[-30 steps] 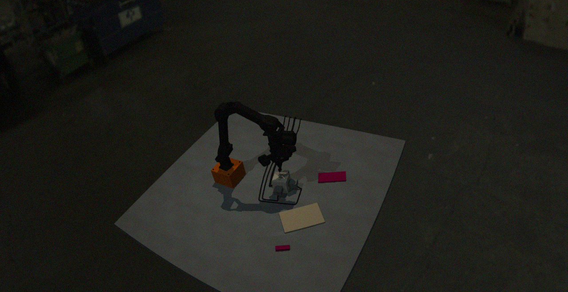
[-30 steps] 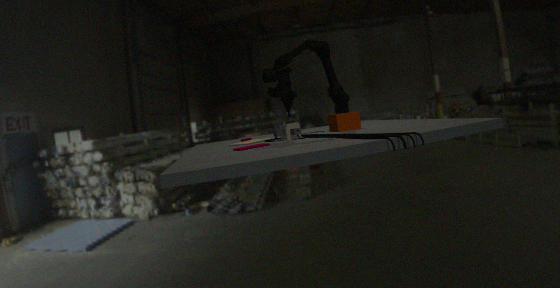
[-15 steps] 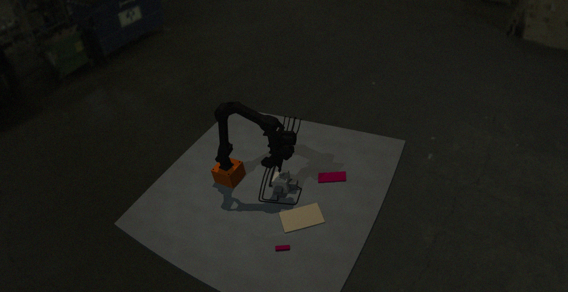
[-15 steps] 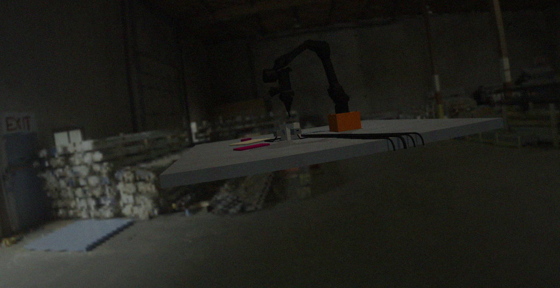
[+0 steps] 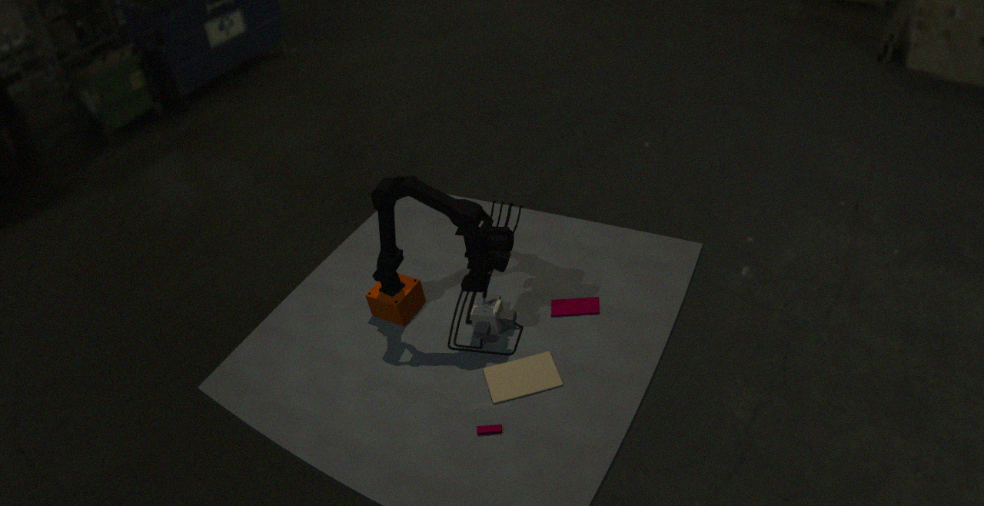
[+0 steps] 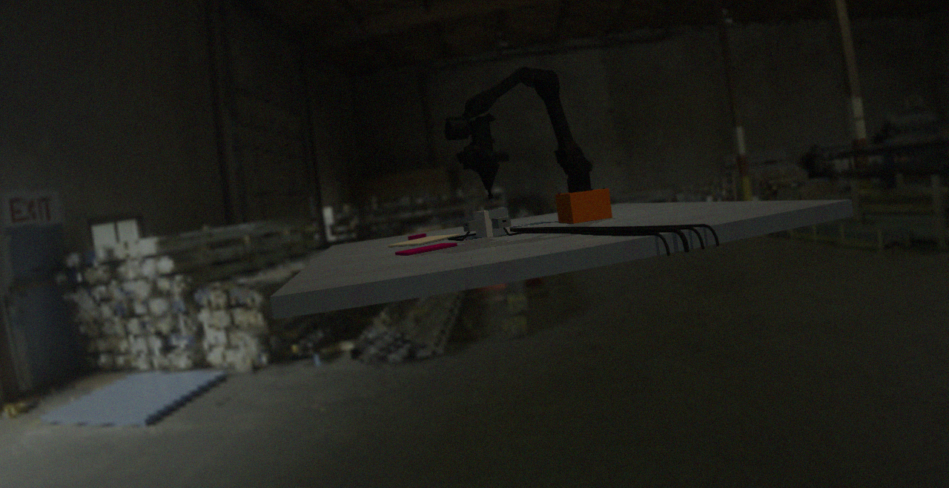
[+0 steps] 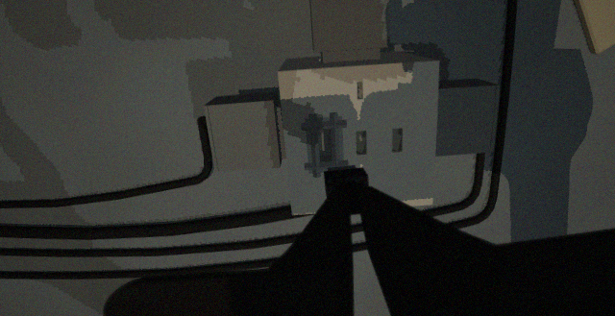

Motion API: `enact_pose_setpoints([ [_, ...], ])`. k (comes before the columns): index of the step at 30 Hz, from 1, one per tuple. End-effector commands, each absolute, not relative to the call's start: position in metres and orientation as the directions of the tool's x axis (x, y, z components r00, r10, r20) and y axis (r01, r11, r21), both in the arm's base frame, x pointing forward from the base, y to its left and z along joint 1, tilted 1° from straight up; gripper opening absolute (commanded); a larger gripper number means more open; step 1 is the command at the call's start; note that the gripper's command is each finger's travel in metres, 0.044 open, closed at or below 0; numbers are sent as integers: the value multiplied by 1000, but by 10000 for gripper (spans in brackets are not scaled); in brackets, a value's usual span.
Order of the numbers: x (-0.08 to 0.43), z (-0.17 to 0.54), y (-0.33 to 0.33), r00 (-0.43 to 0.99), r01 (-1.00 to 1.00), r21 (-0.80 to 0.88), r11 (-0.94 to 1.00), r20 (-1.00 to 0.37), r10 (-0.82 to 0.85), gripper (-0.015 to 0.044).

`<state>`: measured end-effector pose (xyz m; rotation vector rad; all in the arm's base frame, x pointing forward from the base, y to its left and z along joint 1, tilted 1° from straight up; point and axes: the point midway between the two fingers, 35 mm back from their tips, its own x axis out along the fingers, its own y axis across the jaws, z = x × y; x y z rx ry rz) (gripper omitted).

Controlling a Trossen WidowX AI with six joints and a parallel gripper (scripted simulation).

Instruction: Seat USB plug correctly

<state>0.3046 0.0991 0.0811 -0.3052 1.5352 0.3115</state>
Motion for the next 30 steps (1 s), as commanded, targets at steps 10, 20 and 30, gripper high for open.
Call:
enact_pose_setpoints([
  [10, 305, 81, 99, 13, -686, -4, 727, -1000, 7, 0],
  [20, 305, 81, 99, 13, -851, -8, 525, -1000, 7, 0],
  [30, 305, 81, 99, 13, -958, -10, 287, -1000, 7, 0],
])
